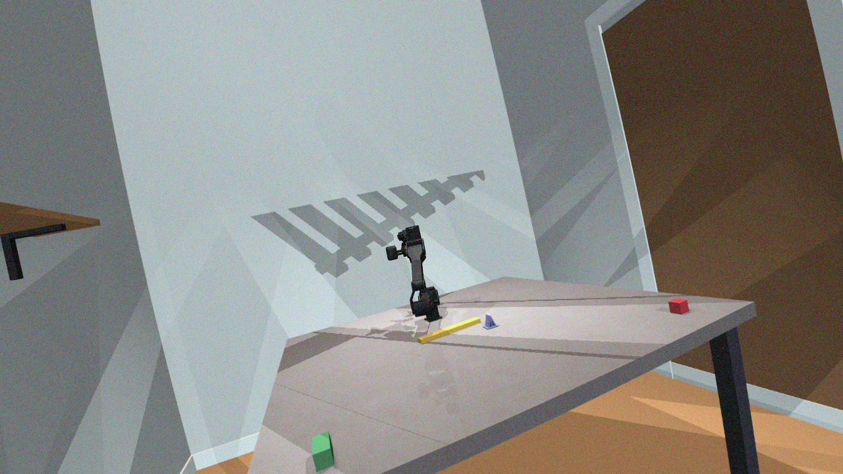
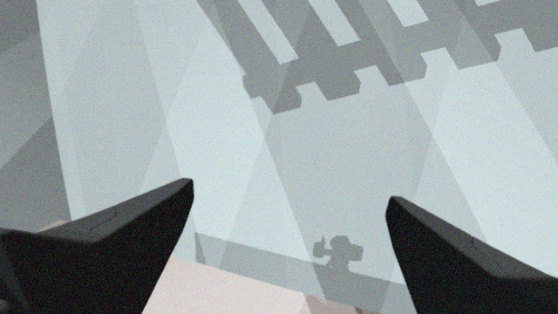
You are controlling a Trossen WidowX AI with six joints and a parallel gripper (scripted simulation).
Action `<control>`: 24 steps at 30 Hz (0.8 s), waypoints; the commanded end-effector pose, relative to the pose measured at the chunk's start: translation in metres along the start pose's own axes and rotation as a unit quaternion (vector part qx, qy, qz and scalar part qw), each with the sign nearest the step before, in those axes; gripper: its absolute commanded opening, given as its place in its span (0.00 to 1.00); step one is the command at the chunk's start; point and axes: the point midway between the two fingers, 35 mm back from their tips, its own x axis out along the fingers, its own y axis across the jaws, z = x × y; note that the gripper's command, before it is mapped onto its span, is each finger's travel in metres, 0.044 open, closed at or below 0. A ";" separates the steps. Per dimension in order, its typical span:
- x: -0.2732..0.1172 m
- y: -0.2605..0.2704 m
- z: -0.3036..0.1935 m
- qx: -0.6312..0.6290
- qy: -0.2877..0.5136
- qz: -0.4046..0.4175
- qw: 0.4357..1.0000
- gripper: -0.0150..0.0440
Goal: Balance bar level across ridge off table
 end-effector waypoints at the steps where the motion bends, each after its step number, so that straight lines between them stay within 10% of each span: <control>1: 0.000 -0.001 0.000 0.001 0.000 -0.002 1.000 0.89; 24: 0.007 -0.082 -0.011 0.107 0.046 -0.217 0.969 0.79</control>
